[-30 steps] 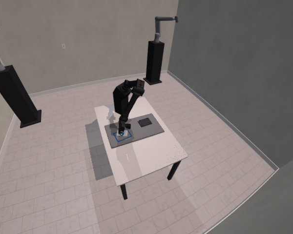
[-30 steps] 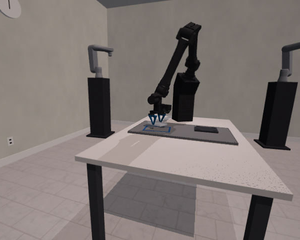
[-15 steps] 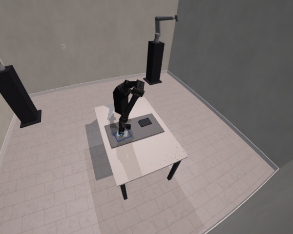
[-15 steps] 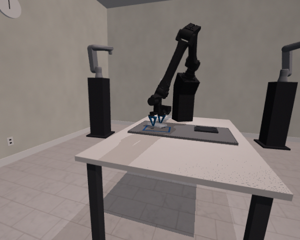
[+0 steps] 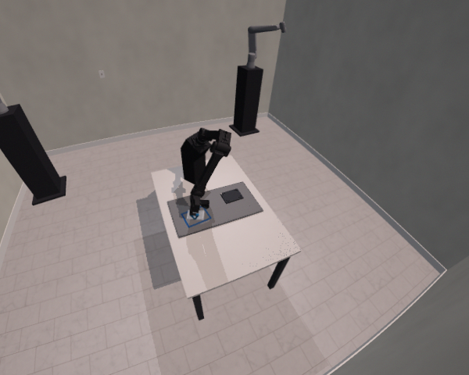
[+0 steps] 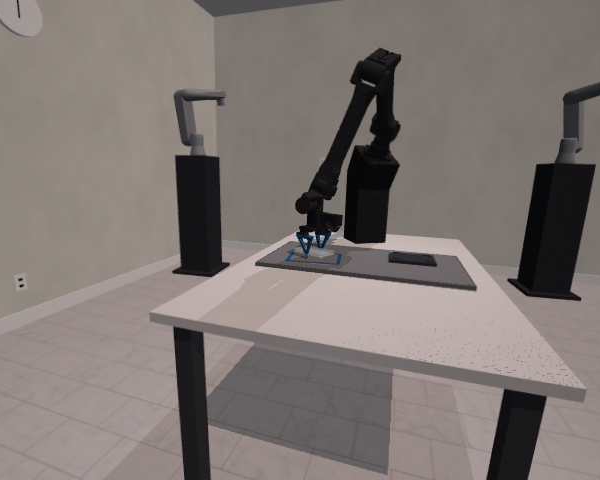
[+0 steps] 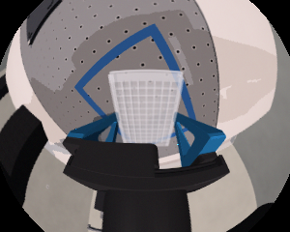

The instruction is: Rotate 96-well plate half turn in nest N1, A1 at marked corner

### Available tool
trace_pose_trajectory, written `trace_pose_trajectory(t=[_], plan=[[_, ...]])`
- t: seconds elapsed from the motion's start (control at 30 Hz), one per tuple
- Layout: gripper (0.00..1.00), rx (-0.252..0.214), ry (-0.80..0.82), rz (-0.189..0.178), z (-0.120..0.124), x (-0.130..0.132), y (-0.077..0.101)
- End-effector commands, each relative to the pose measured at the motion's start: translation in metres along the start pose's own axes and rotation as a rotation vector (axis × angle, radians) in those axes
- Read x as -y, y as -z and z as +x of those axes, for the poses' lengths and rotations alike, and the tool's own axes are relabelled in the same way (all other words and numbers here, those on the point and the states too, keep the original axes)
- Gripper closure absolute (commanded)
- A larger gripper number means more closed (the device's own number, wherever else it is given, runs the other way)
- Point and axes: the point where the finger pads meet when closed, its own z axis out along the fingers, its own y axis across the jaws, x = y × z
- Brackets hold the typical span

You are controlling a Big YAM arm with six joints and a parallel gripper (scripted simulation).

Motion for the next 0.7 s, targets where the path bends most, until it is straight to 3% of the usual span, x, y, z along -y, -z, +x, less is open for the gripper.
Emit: trace_pose_trajectory(t=[0.0,0.67], plan=[[1.00,0.006,0.007,-0.006,-0.006,-0.005,-0.012],[1.00,0.005,0.008,-0.010,-0.006,-0.008,-0.023]])
